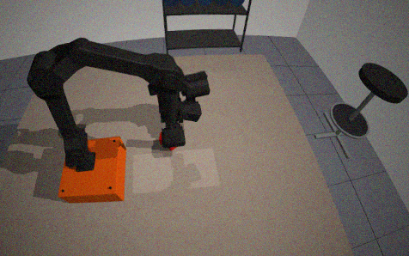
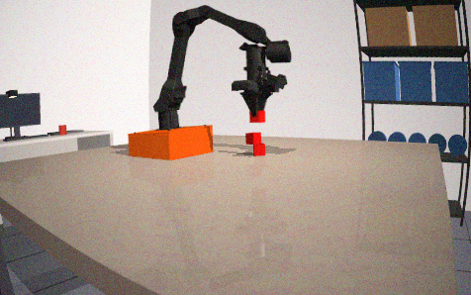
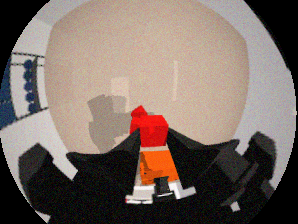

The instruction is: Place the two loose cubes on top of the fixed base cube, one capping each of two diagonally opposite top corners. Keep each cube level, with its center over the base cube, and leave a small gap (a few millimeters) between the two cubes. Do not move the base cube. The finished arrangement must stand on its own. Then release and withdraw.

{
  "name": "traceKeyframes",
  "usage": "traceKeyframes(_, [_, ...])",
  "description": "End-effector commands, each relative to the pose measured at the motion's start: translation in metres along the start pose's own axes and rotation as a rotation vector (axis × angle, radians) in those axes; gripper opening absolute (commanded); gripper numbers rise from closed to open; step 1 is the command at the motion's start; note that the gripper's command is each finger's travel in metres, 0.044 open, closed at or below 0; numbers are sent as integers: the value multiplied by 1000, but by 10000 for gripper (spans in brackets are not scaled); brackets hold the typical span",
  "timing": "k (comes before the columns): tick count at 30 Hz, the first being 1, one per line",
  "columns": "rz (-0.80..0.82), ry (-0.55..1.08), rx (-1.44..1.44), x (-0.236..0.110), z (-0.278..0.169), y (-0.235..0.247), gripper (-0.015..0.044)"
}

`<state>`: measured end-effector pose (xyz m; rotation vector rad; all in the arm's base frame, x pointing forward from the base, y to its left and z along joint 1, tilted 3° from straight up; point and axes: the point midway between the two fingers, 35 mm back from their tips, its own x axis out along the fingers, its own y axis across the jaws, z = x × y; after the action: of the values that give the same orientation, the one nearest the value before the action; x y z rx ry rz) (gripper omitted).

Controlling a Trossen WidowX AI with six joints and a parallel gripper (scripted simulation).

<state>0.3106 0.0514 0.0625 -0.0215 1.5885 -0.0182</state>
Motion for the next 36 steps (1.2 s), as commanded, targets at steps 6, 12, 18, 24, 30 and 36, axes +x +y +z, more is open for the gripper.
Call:
traceKeyframes(6, [8,-2,266,3,6,22,105])
traceKeyframes(12, [8,-1,285,3,6,23,105])
traceKeyframes(18, [3,-5,278,14,6,23,105])
traceKeyframes(24, [-6,-11,266,32,5,23,105])
traceKeyframes(30, [-7,-12,265,33,5,22,105])
traceKeyframes(36, [-7,-12,265,33,5,22,105])
